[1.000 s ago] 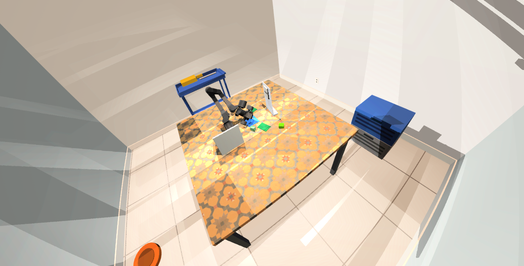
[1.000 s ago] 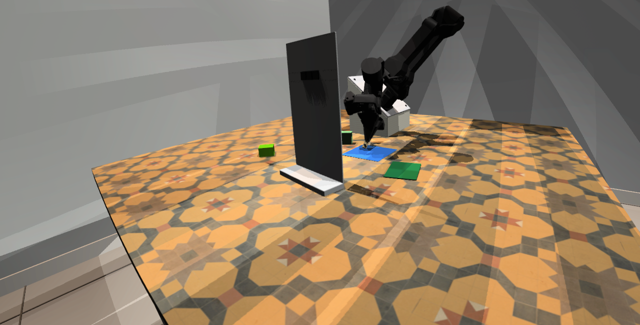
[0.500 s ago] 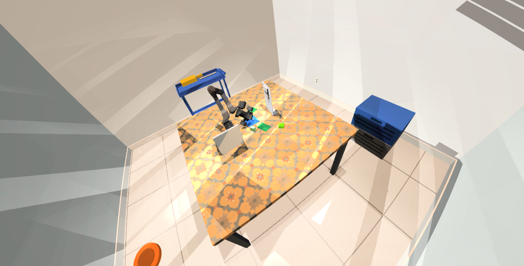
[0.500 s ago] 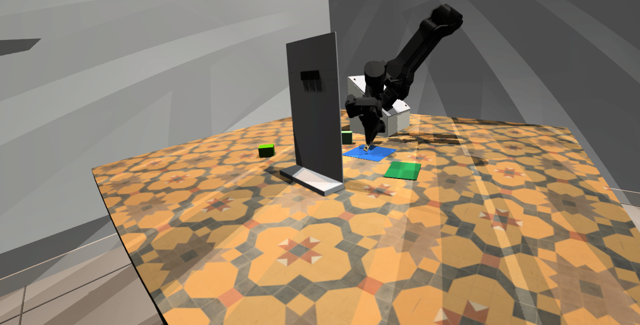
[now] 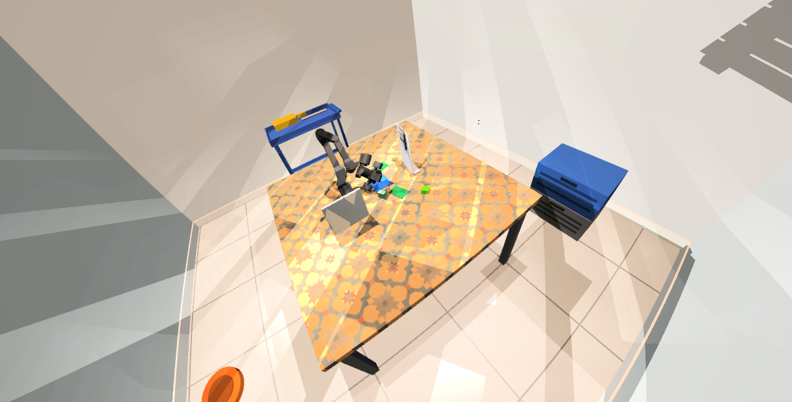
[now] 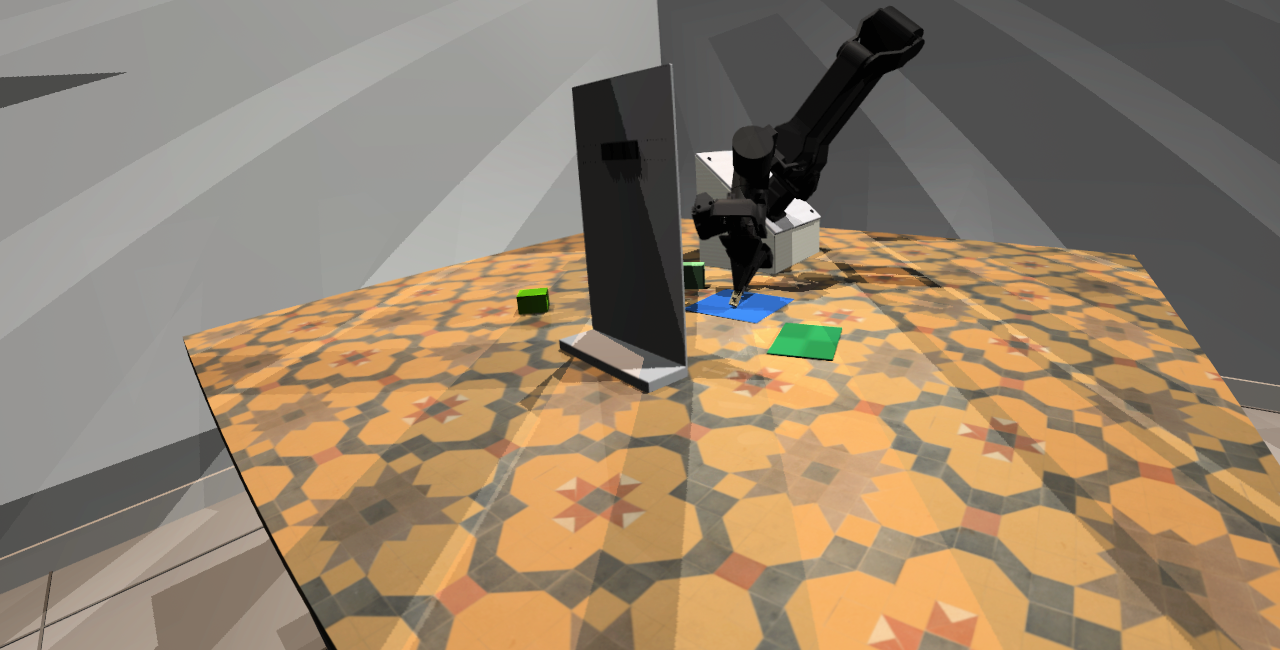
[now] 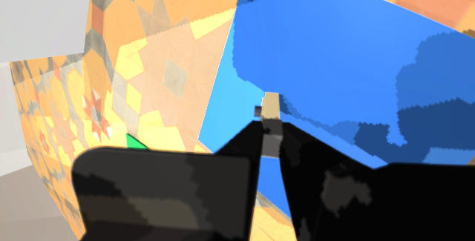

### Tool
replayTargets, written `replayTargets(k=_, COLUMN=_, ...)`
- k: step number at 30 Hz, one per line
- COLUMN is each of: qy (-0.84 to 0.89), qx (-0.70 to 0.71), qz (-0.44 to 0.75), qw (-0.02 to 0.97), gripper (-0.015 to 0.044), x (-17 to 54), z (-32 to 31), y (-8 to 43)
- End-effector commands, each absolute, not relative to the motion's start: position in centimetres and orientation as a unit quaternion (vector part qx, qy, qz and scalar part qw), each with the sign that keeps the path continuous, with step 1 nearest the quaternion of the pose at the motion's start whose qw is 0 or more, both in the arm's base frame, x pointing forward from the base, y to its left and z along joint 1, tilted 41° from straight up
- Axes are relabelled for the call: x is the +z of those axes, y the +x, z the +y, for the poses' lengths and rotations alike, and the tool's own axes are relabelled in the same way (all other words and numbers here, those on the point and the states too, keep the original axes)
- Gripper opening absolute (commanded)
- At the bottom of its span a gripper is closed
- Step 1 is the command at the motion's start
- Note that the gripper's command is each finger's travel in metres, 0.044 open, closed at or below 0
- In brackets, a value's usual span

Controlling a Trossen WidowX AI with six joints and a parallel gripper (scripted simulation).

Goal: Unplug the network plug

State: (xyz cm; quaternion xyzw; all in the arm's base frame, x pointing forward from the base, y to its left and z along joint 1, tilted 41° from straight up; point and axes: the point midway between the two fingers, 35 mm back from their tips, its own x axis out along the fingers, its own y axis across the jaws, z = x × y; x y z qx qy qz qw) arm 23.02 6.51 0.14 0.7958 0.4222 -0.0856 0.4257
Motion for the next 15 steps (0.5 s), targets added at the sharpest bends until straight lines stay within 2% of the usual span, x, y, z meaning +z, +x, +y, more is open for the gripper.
replayTargets(k=1, qy=0.796, qx=-0.09, qz=0.424, qw=0.422, gripper=0.0, x=-0.06, z=6.65, y=23.0)
replayTargets(k=13, qy=0.796, qx=-0.086, qz=0.423, qw=0.425, gripper=0.0, x=0.08, z=6.74, y=23.13)
replayTargets(k=15, qy=0.796, qx=-0.086, qz=0.423, qw=0.425, gripper=0.0053, x=0.08, z=6.74, y=23.13)
